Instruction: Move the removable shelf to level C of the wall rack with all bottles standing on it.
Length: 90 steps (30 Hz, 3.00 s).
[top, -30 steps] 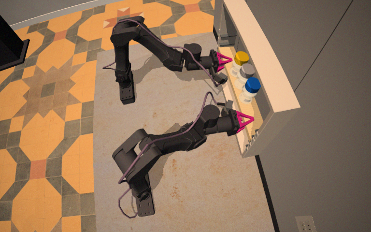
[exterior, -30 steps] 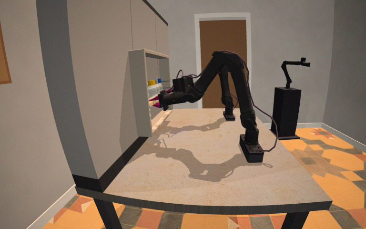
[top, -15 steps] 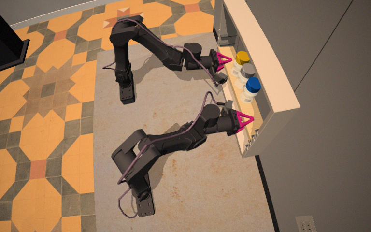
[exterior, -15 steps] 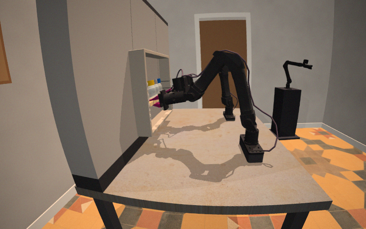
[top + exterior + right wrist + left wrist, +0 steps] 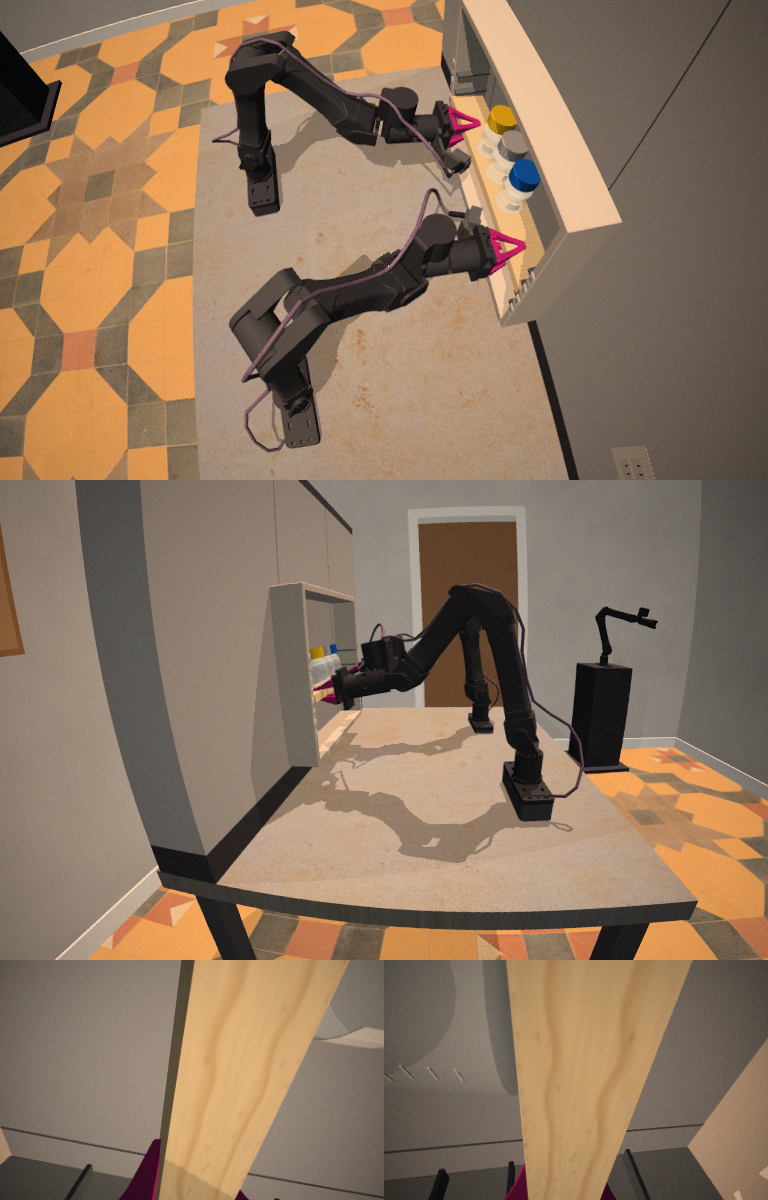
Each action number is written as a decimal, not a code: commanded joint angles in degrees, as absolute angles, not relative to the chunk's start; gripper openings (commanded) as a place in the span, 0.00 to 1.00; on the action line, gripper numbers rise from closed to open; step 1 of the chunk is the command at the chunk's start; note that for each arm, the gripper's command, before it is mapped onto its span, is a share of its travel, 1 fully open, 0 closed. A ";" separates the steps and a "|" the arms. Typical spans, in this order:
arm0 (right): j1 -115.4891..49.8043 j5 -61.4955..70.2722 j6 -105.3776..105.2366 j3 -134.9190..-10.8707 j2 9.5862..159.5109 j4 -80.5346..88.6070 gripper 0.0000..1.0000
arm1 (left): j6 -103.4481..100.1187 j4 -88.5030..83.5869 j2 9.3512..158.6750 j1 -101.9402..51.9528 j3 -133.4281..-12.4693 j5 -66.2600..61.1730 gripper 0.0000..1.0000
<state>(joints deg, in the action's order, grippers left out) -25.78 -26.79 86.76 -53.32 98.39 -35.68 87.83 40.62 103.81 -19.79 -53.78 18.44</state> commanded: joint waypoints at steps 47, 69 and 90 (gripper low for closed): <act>-29.25 -31.48 89.54 -47.42 87.51 -39.61 0.00 | 89.74 46.71 93.08 -22.00 -46.04 20.81 0.00; -31.89 -34.11 89.52 -42.52 83.14 -40.12 0.00 | 89.73 47.69 88.51 -23.74 -40.50 22.54 0.00; -34.46 -36.66 89.48 -38.55 79.49 -40.40 0.00 | 89.74 48.29 84.51 -25.46 -35.91 24.25 0.00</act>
<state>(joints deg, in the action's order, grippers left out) -34.20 -34.65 86.26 -38.02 82.32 -35.68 87.37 43.18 86.87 -25.06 -35.35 23.55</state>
